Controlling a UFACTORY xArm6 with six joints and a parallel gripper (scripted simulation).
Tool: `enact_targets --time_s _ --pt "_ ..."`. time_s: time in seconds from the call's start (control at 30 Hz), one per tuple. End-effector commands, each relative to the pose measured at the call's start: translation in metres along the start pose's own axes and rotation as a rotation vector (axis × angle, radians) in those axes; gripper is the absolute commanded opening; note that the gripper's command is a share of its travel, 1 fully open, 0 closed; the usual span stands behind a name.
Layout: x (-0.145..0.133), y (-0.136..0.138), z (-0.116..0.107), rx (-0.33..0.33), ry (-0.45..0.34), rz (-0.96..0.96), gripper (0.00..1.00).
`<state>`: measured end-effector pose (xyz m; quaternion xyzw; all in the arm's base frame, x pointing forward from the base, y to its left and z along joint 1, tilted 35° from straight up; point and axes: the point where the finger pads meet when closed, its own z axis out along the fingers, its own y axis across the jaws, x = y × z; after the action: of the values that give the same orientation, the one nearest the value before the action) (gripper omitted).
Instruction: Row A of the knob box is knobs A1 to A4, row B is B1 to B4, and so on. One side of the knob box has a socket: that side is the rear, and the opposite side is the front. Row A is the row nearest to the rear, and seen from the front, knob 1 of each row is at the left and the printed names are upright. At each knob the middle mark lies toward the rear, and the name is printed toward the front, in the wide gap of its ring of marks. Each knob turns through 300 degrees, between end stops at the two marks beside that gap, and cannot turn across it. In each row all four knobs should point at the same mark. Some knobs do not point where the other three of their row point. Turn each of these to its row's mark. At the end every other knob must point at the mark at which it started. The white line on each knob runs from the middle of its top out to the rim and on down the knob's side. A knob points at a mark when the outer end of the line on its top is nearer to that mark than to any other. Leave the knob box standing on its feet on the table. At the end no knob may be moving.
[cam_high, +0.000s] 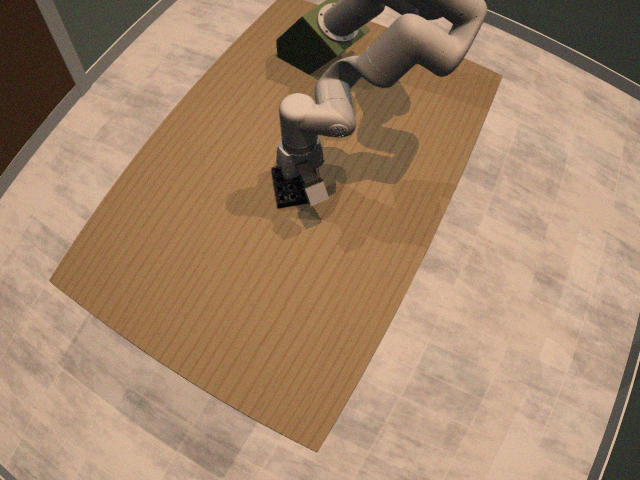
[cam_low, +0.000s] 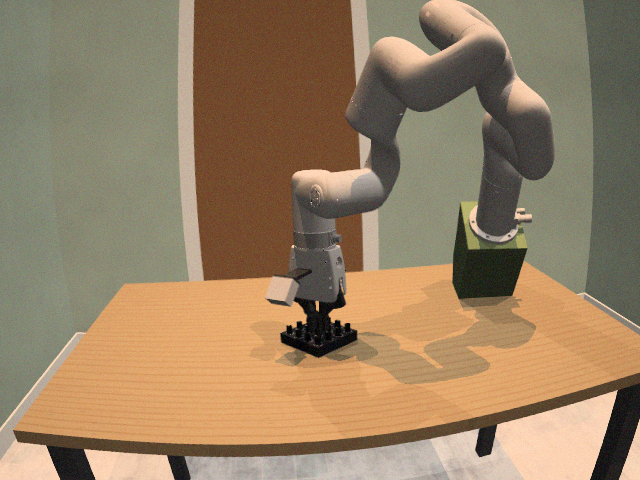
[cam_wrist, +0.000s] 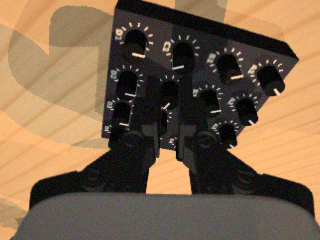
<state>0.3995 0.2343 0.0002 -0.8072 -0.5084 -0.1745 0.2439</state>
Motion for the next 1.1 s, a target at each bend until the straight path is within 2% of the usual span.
enact_targets --time_s 0.0,0.57,1.07 --pt "0.0009 0.0008 -0.0008 0.002 -0.007 0.104 0.08" --pt "0.0009 0.0008 -0.0008 0.001 -0.007 0.287 0.08" --pt "0.0009 0.0008 -0.0008 0.001 -0.007 0.328 0.08"
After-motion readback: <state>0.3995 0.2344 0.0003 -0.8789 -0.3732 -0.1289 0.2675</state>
